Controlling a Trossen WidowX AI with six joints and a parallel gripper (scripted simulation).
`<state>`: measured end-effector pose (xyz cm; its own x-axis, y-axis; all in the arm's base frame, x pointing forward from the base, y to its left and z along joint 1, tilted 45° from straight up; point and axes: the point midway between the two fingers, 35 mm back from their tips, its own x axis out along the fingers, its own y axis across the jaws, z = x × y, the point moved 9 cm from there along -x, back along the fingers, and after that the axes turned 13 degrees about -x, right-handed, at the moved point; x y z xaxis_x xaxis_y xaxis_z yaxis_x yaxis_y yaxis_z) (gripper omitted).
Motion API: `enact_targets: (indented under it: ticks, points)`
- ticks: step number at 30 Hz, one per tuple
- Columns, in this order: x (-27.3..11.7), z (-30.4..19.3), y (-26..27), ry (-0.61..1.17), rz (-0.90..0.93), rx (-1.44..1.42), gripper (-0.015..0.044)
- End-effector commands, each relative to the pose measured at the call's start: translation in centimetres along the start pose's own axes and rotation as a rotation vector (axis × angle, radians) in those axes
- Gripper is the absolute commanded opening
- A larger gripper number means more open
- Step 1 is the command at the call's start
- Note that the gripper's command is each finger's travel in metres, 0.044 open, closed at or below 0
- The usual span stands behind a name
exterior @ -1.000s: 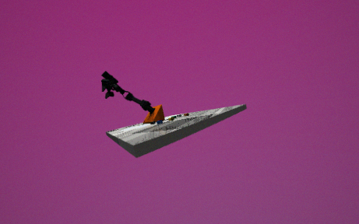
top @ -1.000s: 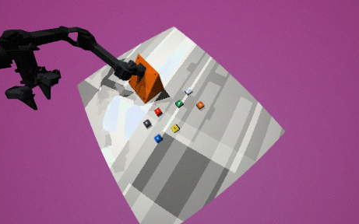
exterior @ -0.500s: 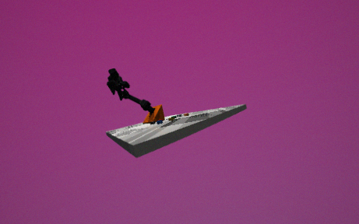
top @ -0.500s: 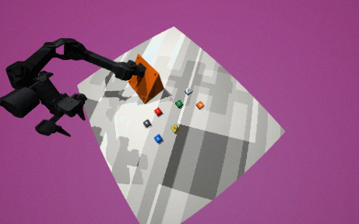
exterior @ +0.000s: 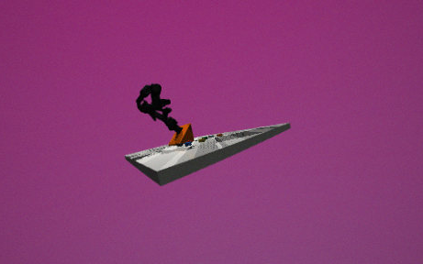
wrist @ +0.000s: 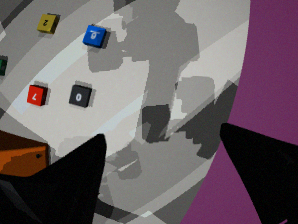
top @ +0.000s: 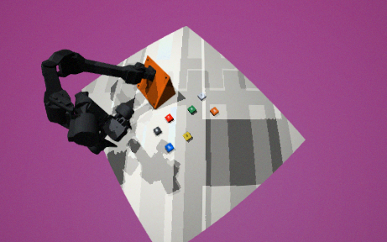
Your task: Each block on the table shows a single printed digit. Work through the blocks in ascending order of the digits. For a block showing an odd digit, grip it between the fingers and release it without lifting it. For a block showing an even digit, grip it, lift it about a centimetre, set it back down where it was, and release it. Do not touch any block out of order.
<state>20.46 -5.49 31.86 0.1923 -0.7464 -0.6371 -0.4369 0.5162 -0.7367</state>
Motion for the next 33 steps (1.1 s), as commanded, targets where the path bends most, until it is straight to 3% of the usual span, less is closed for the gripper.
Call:
enact_targets:
  ticks: [1, 7, 33]
  points:
    - [3.5, 4.3, 4.1, 0.094, 0.110, 0.227, 0.0400]
    - [5.5, 6.3, 7.2, 0.189, 0.145, 0.381, 0.0400]
    - [5.5, 6.3, 7.2, 0.189, 0.145, 0.381, 0.0400]
